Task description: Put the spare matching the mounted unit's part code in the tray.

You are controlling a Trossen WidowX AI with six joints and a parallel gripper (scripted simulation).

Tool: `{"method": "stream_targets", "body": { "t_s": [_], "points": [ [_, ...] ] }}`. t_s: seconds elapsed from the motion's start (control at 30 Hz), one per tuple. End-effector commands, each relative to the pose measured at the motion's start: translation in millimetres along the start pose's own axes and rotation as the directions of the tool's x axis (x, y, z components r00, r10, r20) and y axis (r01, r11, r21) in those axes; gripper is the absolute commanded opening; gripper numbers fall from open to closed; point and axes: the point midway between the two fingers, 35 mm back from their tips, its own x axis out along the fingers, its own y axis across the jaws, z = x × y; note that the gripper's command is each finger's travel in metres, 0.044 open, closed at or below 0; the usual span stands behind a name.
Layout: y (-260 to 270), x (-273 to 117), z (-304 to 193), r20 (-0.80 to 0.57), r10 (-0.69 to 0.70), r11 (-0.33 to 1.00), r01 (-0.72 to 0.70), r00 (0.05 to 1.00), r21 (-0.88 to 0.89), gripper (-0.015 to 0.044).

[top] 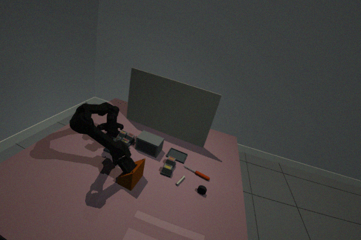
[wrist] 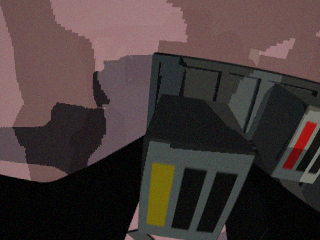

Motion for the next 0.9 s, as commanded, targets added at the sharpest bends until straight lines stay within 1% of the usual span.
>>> {"method": "stream_targets", "body": {
  "t_s": [0.0, 0.2, 0.4, 0.67, 0.87],
  "points": [
    [0.6, -15.6, 1.6, 0.005, -0.002, 1.000, 0.002, 1.000, -0.005, 0.0000],
    [3.8, -36.6, 3.0, 0.013, -0.004, 1.000, 0.004, 1.000, -0.001, 0.0000],
    [3.3, -37.1, 1.8, 0.008, -0.004, 1.000, 0.004, 1.000, 0.005, 0.0000],
    [4.7, -67.3, 5.3, 0.011, -0.003, 1.000, 0.003, 1.000, 0.001, 0.0000],
    [-5.6, -71.5, 2.6, 0.005, -0.005, 1.000, 0.005, 1.000, 0.001, 0.0000]
  ]
}}
